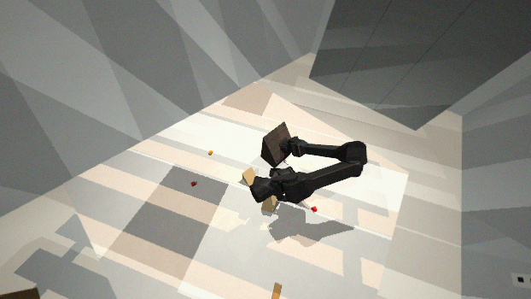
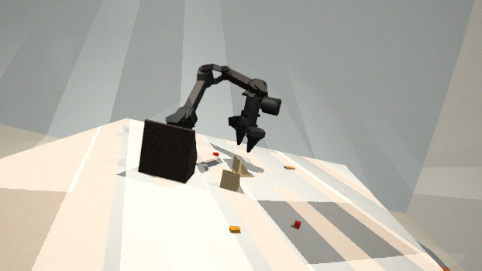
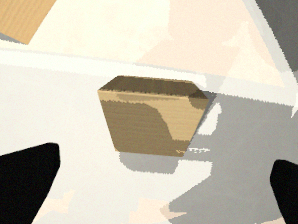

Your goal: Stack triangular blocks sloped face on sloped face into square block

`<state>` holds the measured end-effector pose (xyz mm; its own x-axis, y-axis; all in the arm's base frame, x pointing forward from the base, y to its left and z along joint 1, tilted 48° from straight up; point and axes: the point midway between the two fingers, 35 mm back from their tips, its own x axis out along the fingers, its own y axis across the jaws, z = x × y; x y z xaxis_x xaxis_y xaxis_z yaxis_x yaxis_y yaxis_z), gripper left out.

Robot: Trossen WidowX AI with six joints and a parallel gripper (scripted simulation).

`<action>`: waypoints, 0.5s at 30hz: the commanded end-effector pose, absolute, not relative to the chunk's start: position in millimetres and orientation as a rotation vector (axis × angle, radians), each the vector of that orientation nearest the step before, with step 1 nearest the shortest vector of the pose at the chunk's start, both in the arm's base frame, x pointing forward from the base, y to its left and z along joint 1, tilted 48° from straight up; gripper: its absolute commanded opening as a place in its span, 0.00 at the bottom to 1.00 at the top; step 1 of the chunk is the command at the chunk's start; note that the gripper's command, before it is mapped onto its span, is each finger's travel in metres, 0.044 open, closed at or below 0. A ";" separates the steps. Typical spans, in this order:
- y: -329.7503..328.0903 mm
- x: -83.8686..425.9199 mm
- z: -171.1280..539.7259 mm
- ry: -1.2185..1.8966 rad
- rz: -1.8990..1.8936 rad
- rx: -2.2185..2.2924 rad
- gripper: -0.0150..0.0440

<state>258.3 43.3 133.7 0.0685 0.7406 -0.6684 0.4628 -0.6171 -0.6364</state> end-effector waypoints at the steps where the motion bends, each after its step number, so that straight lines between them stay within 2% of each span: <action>1: 46.3 260.0 133.7 -1.210 1.565 -2.091 1.00; 15: 59.9 266.0 116.3 -1.207 1.570 -2.094 1.00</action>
<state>266.1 57.0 120.9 0.0755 0.7358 -0.6730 0.4674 -0.6223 -0.6279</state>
